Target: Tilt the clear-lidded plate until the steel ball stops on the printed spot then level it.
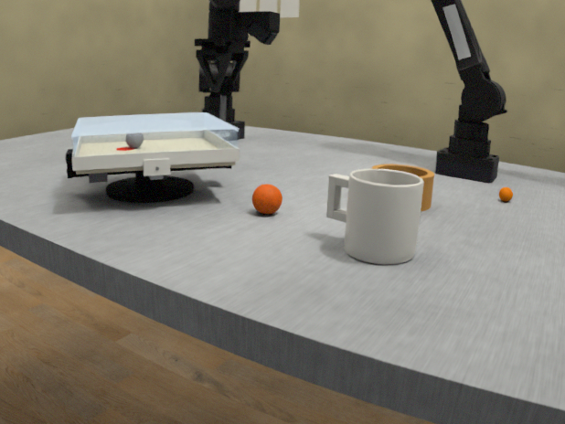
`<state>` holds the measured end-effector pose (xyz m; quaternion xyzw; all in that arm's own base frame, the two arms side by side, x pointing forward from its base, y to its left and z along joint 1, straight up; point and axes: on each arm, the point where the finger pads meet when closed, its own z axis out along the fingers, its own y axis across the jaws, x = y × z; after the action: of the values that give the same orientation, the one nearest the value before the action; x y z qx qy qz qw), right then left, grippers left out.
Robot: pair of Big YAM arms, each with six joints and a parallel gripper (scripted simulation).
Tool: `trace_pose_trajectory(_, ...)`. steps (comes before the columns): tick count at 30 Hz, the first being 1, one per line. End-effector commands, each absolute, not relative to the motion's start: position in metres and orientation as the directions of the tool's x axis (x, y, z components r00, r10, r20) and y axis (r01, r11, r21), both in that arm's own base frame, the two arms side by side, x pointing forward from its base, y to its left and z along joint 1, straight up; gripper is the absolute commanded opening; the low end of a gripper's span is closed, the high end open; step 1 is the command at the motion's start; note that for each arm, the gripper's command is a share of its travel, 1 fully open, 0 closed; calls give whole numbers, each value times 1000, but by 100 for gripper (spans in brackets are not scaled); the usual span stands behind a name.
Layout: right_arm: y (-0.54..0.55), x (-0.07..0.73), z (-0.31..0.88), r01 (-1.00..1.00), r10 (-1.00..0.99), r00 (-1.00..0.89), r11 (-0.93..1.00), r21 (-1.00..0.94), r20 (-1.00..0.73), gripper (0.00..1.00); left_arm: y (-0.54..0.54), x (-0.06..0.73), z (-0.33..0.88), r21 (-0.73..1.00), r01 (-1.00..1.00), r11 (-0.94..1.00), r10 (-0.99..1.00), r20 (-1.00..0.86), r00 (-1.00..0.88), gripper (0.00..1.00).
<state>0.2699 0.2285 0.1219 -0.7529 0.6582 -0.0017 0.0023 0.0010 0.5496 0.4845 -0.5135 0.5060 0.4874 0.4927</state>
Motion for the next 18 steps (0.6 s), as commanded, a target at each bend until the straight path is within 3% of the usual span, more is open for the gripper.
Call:
trace_pose_trajectory(1, 249, 281, 139, -991, -991, 130, -130, -27, -21, 0, 545, -6, 501, 0, -1000, -11, 0, -1000, 0, 100)
trace_pose_trajectory(18, 239, 288, 141, -993, -993, 115, -115, -27, -21, 0, 545, -6, 501, 0, -1000, -11, 0, -1000, 0, 100)
